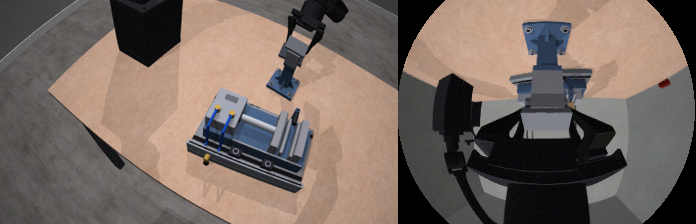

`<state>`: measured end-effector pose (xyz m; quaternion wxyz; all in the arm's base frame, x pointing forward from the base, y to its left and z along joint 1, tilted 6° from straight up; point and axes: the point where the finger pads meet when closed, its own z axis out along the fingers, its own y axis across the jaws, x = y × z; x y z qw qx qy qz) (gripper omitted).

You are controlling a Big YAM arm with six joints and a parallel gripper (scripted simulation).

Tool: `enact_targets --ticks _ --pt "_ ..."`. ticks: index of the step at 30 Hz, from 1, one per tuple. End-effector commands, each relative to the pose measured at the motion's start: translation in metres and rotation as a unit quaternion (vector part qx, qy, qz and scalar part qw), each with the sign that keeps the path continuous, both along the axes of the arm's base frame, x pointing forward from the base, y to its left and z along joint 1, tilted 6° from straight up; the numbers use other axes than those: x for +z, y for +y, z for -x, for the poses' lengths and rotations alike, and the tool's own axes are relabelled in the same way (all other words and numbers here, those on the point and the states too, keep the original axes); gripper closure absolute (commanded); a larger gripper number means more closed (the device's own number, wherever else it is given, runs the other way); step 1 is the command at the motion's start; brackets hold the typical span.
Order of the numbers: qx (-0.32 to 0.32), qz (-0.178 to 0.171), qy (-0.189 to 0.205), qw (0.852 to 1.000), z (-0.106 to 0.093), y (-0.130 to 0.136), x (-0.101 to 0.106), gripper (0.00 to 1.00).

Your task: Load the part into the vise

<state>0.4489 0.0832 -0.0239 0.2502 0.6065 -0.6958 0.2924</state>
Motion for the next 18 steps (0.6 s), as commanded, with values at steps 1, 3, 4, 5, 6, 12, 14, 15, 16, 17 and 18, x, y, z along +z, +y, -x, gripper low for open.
enact_targets --ticks 1,3,4,5,6,12,14,15,16,17,18 --pt "0.000 -0.003 -0.011 1.000 -0.012 -0.001 0.005 1.00" --pt "0.000 0.000 -0.006 1.000 -0.011 -0.002 -0.002 1.00" --pt "0.000 0.000 -0.004 1.000 -0.010 -0.002 -0.003 1.00" --pt "0.000 0.000 -0.004 1.000 -0.010 -0.002 -0.003 1.00" --pt "0.000 -0.001 -0.007 1.000 -0.011 -0.002 0.000 1.00" --pt "0.000 -0.005 -0.016 1.000 -0.014 0.000 0.007 1.00" --pt "0.000 -0.003 -0.012 1.000 -0.013 -0.001 0.004 1.00" --pt "0.000 -0.003 -0.012 1.000 -0.013 -0.001 0.002 1.00" --pt "0.000 -0.003 -0.011 1.000 -0.013 -0.001 0.001 1.00" --pt "0.000 -0.002 -0.009 1.000 -0.012 -0.001 0.000 1.00" --pt "0.000 -0.002 -0.008 1.000 -0.012 -0.001 -0.001 1.00"
